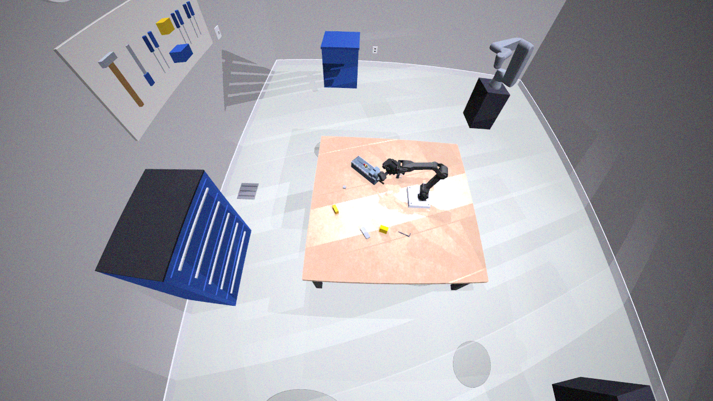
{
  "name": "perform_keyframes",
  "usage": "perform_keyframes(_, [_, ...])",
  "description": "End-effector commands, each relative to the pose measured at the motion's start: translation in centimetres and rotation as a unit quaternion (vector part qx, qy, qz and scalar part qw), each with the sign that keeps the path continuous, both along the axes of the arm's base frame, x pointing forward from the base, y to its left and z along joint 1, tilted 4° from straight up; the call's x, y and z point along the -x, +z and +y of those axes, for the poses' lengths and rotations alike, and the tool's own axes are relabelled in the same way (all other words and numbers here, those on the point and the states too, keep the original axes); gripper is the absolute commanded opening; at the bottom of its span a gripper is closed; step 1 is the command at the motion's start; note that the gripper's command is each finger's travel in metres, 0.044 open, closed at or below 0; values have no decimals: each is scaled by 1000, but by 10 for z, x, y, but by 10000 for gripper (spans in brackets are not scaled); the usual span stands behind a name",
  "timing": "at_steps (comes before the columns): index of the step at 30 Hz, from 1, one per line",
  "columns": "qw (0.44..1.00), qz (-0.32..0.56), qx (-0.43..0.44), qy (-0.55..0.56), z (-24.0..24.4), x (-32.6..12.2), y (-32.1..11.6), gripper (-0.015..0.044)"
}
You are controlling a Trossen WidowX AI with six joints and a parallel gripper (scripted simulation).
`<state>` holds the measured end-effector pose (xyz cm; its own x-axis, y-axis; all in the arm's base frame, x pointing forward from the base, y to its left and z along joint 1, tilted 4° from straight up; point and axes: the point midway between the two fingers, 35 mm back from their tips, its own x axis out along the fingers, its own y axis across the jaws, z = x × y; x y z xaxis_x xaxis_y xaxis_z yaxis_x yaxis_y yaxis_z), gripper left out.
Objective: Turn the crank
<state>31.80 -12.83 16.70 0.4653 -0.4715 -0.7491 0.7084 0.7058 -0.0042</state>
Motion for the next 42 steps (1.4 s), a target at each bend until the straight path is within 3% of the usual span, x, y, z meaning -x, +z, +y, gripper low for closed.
perform_keyframes(1, [1000,-8,5,-7,1,2,1,440])
perform_keyframes(22, [1000,-8,5,-7,4,4,-89,440])
perform_keyframes(42, [1000,-8,5,-7,4,4,-119,440])
